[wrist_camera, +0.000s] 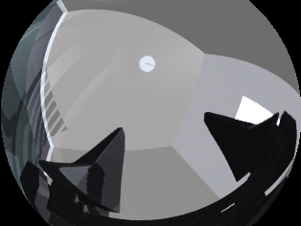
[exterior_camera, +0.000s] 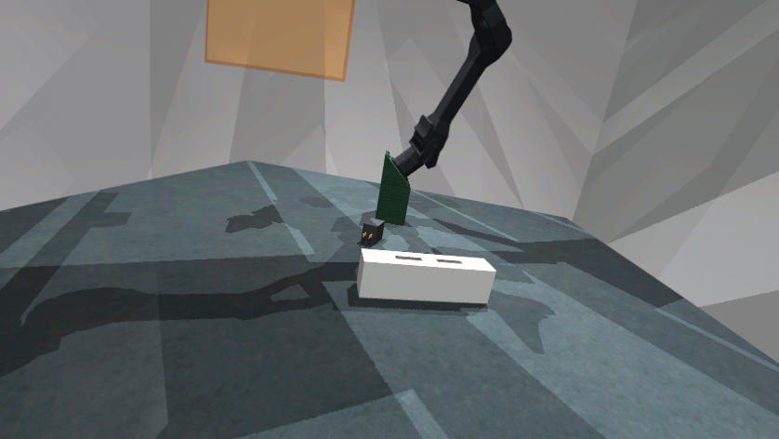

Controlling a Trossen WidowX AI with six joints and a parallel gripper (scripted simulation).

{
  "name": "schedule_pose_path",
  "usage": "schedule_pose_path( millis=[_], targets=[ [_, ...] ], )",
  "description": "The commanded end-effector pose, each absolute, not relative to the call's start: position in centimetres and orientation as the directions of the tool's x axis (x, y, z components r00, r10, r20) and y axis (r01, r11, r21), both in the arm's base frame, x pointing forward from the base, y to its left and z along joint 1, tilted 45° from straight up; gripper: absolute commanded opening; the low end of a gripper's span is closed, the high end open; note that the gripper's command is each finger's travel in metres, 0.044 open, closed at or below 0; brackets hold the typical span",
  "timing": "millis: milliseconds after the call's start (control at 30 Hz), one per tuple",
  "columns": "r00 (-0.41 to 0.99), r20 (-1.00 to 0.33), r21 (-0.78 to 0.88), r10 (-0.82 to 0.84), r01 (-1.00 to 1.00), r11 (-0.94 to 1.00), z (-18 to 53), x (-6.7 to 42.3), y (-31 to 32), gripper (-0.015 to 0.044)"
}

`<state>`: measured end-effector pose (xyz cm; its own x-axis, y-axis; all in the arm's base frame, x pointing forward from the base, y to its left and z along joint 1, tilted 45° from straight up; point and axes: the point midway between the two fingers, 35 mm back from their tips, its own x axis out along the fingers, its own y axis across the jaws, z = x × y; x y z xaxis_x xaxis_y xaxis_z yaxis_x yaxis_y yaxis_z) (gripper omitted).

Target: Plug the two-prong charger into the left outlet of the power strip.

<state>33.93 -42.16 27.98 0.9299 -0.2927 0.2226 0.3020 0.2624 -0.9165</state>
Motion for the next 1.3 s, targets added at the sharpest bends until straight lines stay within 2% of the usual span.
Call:
schedule_pose_path(
  millis=[0,33,267,533,900,1267],
  targets=[
    [0.931,0.219,-0.916,-0.293,0.300,0.268,27.9,34.0,-42.1,0.0426],
    [0.933,0.208,-0.913,-0.293,0.293,0.285,27.5,34.2,-42.1,0.0440],
    [0.958,0.054,-0.840,-0.282,0.196,0.506,22.6,36.3,-40.6,0.0440],
    [0.964,-0.135,-0.688,-0.230,0.076,0.722,16.8,38.1,-37.9,0.0440],
    [0.917,-0.386,-0.392,-0.097,-0.068,0.917,9.0,38.9,-32.5,0.0440],
    [0.797,-0.598,-0.049,0.087,-0.144,0.988,2.4,37.7,-25.6,0.0440]
  ],
)
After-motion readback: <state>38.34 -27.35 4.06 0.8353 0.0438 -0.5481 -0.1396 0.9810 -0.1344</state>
